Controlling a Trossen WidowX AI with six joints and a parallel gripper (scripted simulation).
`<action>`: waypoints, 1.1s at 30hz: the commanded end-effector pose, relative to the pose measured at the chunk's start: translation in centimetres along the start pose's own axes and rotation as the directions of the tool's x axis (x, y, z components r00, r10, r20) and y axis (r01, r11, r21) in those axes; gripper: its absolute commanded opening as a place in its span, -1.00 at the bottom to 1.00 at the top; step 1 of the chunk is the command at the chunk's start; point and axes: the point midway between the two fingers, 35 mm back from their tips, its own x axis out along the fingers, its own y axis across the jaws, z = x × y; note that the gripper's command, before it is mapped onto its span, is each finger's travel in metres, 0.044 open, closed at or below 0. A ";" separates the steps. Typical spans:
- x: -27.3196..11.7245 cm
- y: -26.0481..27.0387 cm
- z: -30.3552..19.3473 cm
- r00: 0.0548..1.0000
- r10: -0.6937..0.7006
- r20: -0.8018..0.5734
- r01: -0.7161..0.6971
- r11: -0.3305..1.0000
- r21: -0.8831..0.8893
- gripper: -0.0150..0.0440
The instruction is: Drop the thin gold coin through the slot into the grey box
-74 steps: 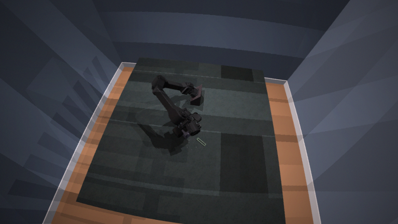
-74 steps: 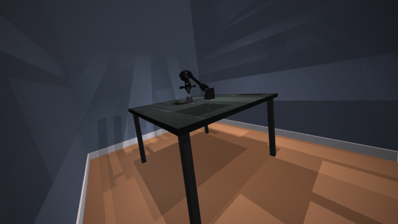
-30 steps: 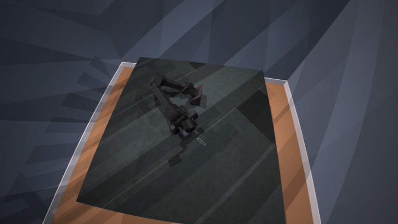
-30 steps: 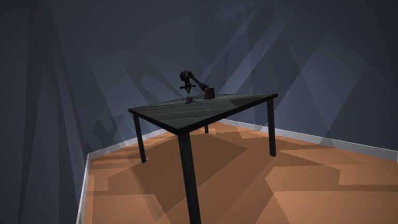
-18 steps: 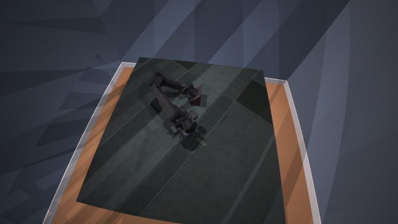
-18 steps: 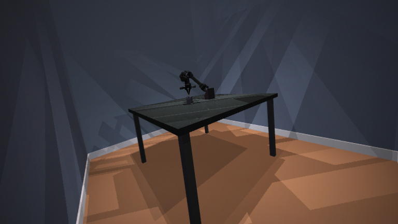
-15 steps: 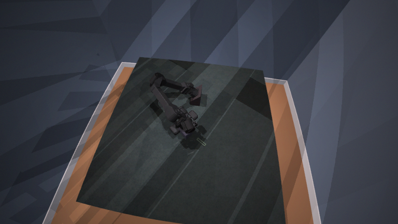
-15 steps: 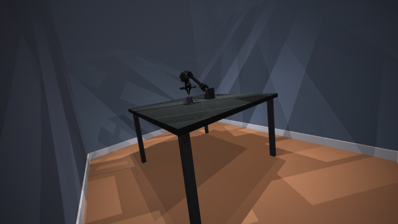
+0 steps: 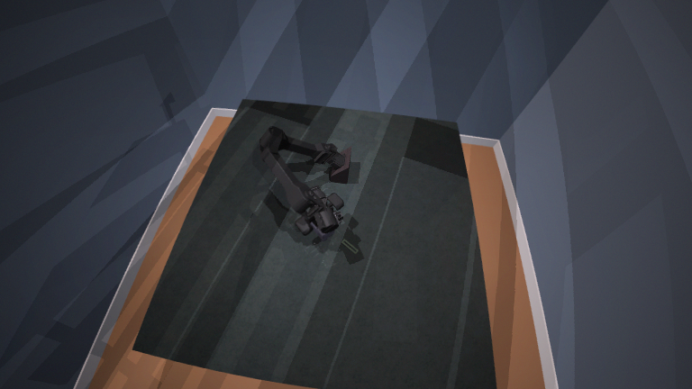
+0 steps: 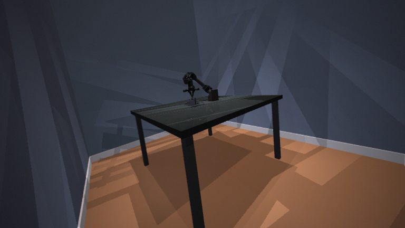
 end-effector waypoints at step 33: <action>-6.0 0.1 -0.4 1.000 -0.004 -0.007 0.004 1.000 -0.005 1.00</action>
